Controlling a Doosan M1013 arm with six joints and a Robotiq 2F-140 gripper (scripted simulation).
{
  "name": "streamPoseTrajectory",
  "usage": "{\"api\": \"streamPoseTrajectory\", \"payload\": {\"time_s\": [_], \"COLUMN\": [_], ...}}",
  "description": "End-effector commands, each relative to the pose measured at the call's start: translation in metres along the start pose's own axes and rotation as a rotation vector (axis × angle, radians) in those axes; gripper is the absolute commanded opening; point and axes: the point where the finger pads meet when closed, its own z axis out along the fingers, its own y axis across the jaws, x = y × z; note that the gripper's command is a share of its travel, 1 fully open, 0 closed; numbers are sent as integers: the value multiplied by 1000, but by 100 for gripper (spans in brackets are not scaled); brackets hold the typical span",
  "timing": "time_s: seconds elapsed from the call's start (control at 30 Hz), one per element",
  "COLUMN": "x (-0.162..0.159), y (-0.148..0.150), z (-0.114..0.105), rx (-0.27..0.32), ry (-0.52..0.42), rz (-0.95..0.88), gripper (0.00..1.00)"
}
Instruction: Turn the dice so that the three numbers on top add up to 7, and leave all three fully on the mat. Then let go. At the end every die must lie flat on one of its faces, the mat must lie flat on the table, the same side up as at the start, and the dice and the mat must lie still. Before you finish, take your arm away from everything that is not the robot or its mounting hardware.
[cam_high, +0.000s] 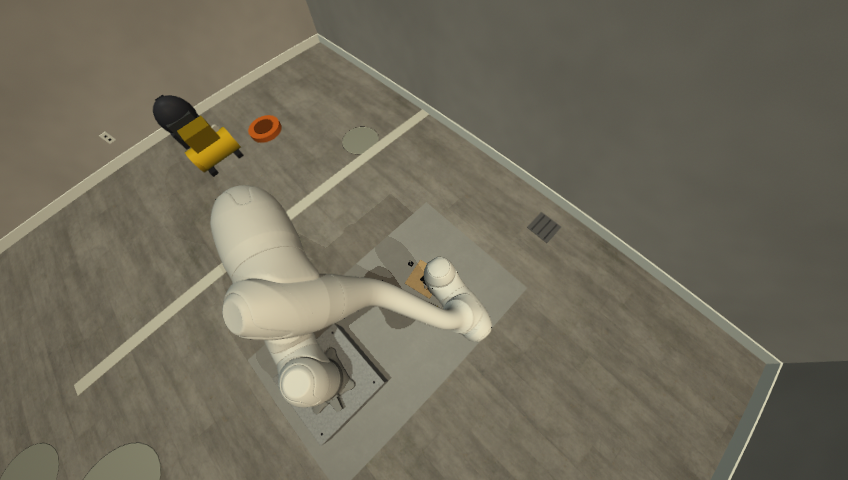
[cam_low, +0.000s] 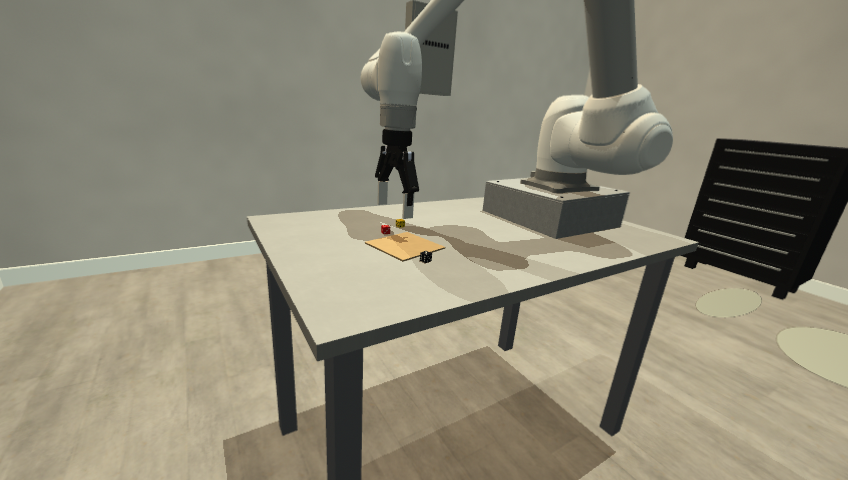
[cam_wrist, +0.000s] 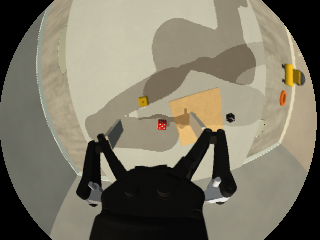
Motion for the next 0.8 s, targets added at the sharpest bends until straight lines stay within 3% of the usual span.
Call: {"api": "streamPoseTrajectory", "payload": {"time_s": [0.0,0.77], "x": [-13,-15], "y": [7,9], "z": [0,0], "rx": [1,1], "ry": [1,1], "rz": [0,0], "gripper": [100,100]}}
